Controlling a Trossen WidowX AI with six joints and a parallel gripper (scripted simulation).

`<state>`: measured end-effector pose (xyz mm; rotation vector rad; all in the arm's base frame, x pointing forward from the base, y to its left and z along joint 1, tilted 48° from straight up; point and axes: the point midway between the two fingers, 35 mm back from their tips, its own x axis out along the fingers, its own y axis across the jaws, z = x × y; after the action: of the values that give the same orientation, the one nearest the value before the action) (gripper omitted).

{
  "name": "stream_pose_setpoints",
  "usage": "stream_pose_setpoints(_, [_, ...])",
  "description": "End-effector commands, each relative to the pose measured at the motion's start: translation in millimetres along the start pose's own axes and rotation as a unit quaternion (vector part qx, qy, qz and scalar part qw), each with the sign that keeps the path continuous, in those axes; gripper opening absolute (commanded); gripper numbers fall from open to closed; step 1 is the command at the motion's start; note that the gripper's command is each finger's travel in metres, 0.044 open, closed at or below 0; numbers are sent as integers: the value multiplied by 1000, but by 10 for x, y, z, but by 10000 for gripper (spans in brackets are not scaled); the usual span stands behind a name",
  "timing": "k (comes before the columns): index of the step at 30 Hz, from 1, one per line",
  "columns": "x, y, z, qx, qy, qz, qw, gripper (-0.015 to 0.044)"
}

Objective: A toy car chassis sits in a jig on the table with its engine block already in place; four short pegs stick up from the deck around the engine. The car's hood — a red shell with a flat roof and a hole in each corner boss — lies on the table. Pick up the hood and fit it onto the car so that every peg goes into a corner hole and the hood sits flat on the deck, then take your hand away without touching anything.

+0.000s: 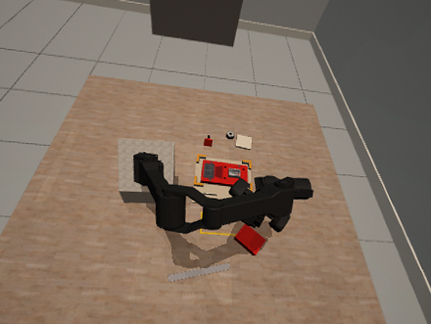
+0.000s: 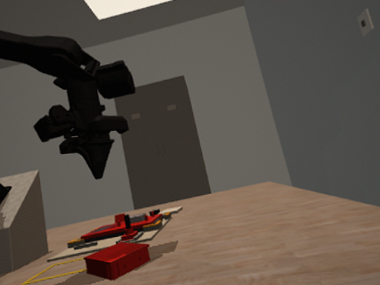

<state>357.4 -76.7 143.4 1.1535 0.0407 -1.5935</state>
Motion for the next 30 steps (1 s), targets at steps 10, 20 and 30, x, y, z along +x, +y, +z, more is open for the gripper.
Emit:
stream_pose_setpoints(10, [146,109,3,-166,0,-1,986,157])
stream_pose_setpoints(20, [498,328,78,-515,-3,-3,857,420])
stream_pose_setpoints(30, [728,498,161,-706,-7,-6,709,440])
